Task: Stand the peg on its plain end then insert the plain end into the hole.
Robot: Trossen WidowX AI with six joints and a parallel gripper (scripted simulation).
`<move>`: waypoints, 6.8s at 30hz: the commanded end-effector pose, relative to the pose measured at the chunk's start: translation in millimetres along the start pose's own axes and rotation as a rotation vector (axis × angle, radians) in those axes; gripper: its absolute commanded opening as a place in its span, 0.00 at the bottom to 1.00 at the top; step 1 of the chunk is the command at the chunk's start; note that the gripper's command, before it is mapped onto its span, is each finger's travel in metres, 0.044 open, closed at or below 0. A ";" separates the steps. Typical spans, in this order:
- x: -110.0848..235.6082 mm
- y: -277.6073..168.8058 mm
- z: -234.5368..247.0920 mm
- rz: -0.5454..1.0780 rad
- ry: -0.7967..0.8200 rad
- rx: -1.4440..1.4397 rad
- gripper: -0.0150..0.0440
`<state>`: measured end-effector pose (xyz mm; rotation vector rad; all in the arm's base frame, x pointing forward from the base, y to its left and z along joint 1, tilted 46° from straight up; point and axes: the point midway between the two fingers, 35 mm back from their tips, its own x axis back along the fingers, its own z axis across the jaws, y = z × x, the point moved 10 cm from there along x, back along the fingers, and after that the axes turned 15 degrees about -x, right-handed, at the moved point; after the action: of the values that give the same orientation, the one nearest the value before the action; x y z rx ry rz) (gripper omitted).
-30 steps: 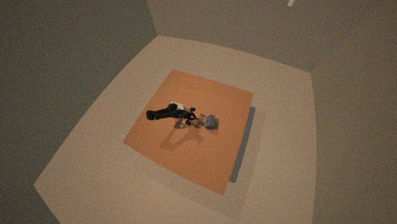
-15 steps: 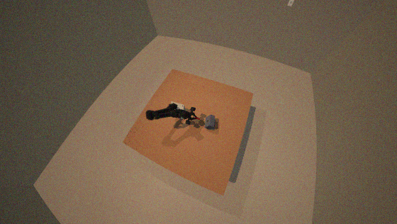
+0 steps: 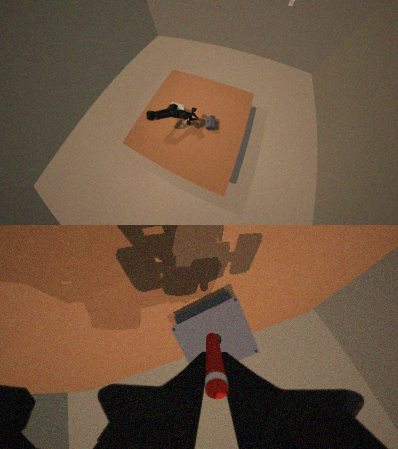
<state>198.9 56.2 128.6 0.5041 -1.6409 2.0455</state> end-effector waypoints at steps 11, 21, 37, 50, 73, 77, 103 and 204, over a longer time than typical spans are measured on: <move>-9.8 -1.6 -2.3 0.022 -0.017 -0.017 0.25; -16.5 -3.0 -3.4 0.043 -0.027 -0.029 0.25; -26.8 -4.1 -4.6 0.077 -0.043 -0.047 0.25; -34.9 -3.9 -4.9 0.105 -0.055 -0.060 0.25; -45.7 -1.2 -4.3 0.145 -0.070 -0.066 0.25; -48.9 -1.8 -4.2 0.147 -0.070 -0.068 0.25; -65.1 -3.3 -4.7 0.151 -0.069 -0.075 0.25; -92.5 -9.4 -8.1 0.154 -0.067 -0.080 1.00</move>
<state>282.6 53.6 80.4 0.4408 -1.8398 2.0821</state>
